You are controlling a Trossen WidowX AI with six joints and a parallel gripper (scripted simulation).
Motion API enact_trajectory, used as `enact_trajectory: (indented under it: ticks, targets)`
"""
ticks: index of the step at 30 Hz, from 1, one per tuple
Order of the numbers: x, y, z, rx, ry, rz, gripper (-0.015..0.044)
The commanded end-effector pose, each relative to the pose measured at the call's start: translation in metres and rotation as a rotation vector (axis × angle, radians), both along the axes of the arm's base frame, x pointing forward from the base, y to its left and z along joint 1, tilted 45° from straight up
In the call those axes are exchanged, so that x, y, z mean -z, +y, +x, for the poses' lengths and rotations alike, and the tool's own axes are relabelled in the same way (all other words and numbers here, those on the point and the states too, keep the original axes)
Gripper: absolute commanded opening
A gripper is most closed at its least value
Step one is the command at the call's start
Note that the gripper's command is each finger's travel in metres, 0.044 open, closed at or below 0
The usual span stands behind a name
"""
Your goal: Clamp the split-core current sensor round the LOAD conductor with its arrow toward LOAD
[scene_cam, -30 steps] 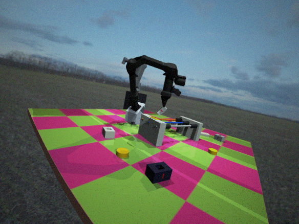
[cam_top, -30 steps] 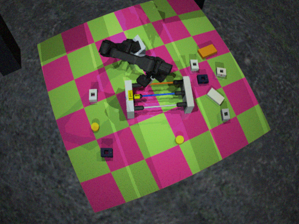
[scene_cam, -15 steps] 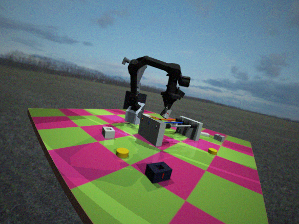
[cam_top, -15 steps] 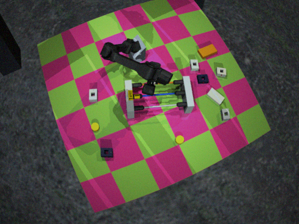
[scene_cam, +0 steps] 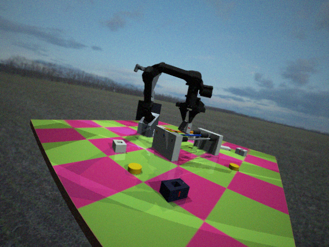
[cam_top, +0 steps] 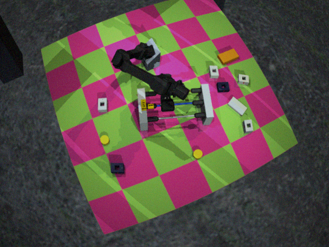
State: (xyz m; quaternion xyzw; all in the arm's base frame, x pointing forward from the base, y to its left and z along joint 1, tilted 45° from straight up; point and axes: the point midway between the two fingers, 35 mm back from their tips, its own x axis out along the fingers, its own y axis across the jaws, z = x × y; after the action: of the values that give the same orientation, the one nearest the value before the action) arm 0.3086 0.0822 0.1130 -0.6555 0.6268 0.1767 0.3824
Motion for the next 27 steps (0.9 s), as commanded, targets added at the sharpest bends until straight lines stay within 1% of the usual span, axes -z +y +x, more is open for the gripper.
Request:
enact_trajectory:
  ticks: [1, 27]
  targets:
    - [0.001, -0.002, 0.003, -0.021, 0.01, -0.005, 0.0]
    - [0.031, -0.031, 0.01, -0.021, 0.009, -0.006, 0.0]
